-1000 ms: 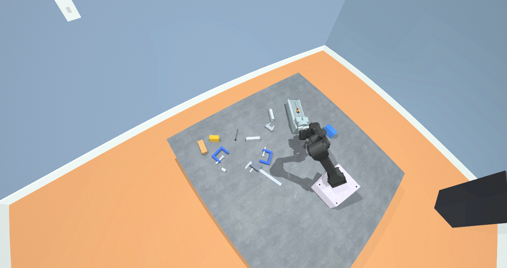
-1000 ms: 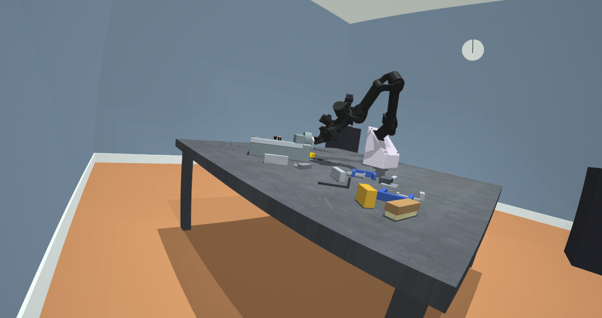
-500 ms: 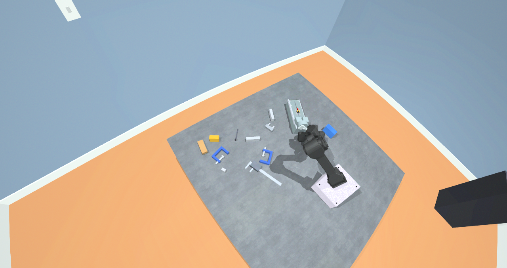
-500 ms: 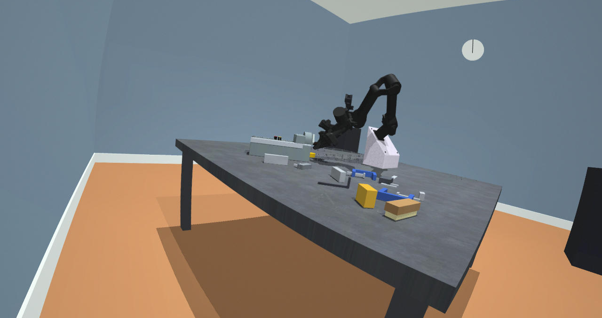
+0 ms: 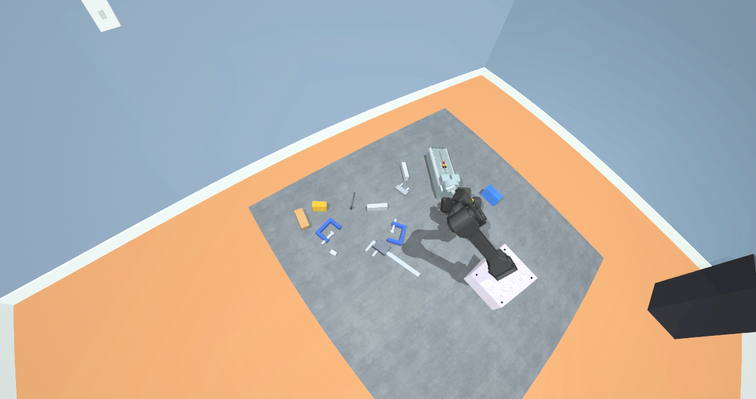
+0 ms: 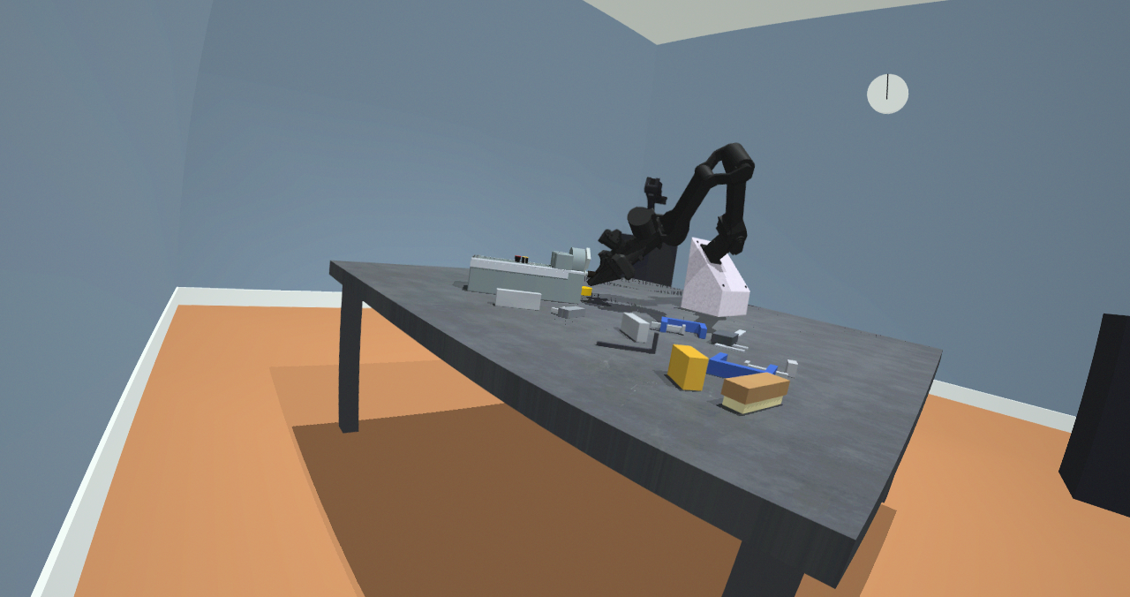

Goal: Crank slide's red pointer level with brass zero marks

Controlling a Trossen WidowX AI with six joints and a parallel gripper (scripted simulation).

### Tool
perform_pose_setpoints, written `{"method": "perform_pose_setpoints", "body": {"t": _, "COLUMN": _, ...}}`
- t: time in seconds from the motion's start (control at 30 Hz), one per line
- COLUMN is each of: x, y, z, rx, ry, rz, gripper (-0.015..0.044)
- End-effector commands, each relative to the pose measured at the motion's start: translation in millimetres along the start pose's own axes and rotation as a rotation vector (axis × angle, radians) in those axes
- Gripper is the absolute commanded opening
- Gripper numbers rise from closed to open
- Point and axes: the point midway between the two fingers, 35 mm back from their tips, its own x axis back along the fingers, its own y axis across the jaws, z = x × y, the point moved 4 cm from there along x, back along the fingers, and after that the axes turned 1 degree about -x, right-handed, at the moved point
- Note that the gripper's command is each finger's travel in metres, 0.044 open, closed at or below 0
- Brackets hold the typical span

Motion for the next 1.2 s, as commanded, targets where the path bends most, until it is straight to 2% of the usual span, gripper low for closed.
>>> {"method": "perform_pose_setpoints", "body": {"t": 0.0, "x": -4, "y": 7, "z": 4, "rx": 0.008, "ry": 0.012, "rz": -0.010, "gripper": 0.0000}}
{"method": "perform_pose_setpoints", "body": {"t": 1.17, "x": -5, "y": 20, "z": 5, "rx": 0.008, "ry": 0.012, "rz": -0.010, "gripper": 0.0000}}
